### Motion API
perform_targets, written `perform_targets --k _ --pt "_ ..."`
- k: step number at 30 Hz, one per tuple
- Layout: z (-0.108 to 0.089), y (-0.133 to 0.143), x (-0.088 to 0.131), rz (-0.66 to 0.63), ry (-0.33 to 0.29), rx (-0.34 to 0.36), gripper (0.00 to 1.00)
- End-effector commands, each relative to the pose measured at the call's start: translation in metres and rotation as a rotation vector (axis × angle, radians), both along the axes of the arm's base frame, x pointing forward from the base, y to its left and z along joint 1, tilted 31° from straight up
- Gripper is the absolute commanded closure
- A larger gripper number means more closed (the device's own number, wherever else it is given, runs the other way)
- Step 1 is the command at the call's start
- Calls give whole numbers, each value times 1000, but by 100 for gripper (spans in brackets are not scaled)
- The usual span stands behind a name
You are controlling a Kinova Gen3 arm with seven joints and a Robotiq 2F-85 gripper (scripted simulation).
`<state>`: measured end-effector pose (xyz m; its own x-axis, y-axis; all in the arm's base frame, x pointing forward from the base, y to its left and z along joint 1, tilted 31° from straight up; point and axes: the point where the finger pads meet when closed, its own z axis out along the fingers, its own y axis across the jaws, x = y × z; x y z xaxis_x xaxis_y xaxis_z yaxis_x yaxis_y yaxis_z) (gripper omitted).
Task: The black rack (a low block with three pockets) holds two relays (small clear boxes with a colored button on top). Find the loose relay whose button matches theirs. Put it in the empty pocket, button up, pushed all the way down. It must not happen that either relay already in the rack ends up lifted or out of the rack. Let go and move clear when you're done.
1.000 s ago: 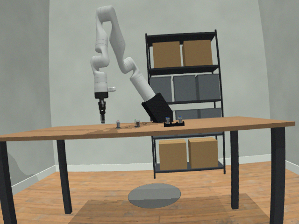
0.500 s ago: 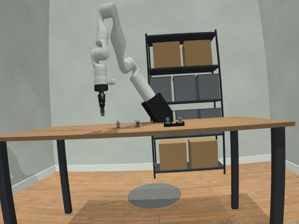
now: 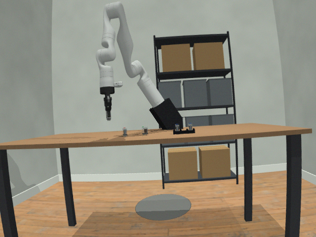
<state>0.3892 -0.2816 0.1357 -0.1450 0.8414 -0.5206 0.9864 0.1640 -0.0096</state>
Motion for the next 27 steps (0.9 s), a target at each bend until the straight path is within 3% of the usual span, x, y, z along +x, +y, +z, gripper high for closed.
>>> perform_targets --k 1,14,16,17,27 --pt "-2 5 5 3 -1 0 100" --pt "-60 112 77 3 -5 2 100" --pt "-60 112 77 3 -5 2 100" --pt "-71 133 85 3 -5 2 100" --pt "-126 225 105 4 -5 3 100"
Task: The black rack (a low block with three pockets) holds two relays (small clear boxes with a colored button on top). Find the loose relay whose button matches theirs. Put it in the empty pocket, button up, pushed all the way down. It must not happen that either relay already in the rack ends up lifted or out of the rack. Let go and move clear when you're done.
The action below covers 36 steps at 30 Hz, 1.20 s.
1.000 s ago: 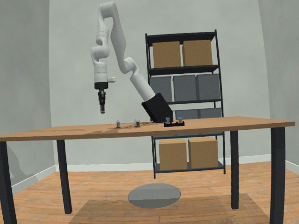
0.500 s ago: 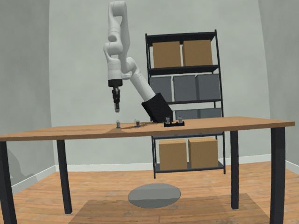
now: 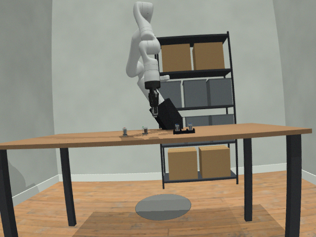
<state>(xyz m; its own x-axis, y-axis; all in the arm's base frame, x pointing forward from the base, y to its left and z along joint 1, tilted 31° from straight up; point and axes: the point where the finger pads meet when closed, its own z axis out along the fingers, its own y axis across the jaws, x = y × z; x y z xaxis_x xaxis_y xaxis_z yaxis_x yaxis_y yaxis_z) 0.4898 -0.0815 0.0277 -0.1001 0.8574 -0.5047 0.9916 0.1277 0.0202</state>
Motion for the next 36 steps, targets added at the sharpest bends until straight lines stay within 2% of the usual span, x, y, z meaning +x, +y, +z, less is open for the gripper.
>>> perform_targets --k 1,4,6,9,12,28,30,36 --pt "-24 34 5 41 22 -20 100" --pt "-42 62 4 41 23 -21 100" --pt "-42 62 4 41 23 -21 100" --pt "-66 97 0 40 25 -22 100" --pt "-77 112 -3 40 26 -23 100" --pt "-78 114 -3 32 21 -22 100" --pt "-78 114 -3 -12 -5 -18 100" --pt "-78 114 -3 -230 -134 3 100"
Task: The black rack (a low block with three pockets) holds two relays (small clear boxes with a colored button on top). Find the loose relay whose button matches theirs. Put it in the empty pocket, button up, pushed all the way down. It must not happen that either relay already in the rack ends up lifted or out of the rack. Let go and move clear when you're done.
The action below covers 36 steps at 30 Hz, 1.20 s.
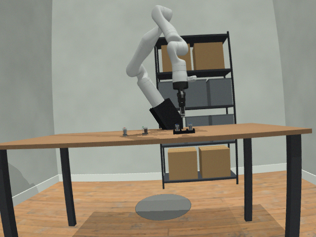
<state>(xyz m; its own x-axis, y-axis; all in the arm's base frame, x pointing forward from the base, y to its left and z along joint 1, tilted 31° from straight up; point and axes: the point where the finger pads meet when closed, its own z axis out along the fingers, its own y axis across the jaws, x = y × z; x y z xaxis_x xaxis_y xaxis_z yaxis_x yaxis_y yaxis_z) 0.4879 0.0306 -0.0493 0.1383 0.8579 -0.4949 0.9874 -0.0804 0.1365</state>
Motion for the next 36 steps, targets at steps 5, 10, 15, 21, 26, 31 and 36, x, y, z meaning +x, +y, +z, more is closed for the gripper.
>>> perform_targets --k 5,10,15,21,26,31,36 --pt "-1 2 -1 -47 -31 -4 100" --pt "-1 2 -1 -47 -31 -4 100" --pt "-4 0 0 -47 -31 -4 100" --pt "-8 -2 0 -47 -31 -4 100" --pt "-15 -6 0 -47 -31 -4 100" --pt "-22 -11 1 -47 -31 -4 100" --pt "-30 -15 2 -47 -31 -4 100"
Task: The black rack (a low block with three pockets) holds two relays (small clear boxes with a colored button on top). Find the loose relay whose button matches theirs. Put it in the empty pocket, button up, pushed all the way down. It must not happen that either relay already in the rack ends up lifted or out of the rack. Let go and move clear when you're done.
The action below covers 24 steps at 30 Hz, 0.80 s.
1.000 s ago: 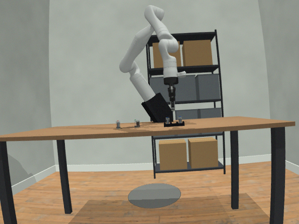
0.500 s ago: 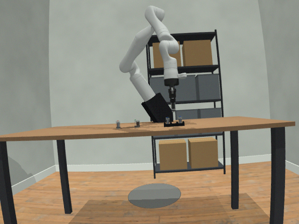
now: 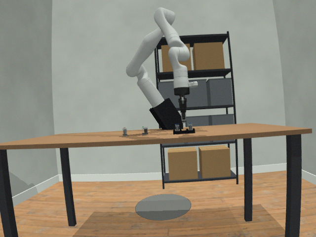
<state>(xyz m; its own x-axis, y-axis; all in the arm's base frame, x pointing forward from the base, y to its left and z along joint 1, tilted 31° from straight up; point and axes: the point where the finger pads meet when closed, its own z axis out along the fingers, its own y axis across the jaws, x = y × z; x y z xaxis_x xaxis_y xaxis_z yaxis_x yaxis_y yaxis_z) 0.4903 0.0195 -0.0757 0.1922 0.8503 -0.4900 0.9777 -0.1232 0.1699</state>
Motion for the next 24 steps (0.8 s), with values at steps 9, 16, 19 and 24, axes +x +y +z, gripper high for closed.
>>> perform_targets --k 9,16,19,24 --pt "-11 -9 0 -4 3 -3 100" --pt "-13 -10 0 -4 3 -3 100" --pt "-13 -10 0 -4 3 -3 100" --pt "-13 -10 0 -4 3 -3 100"
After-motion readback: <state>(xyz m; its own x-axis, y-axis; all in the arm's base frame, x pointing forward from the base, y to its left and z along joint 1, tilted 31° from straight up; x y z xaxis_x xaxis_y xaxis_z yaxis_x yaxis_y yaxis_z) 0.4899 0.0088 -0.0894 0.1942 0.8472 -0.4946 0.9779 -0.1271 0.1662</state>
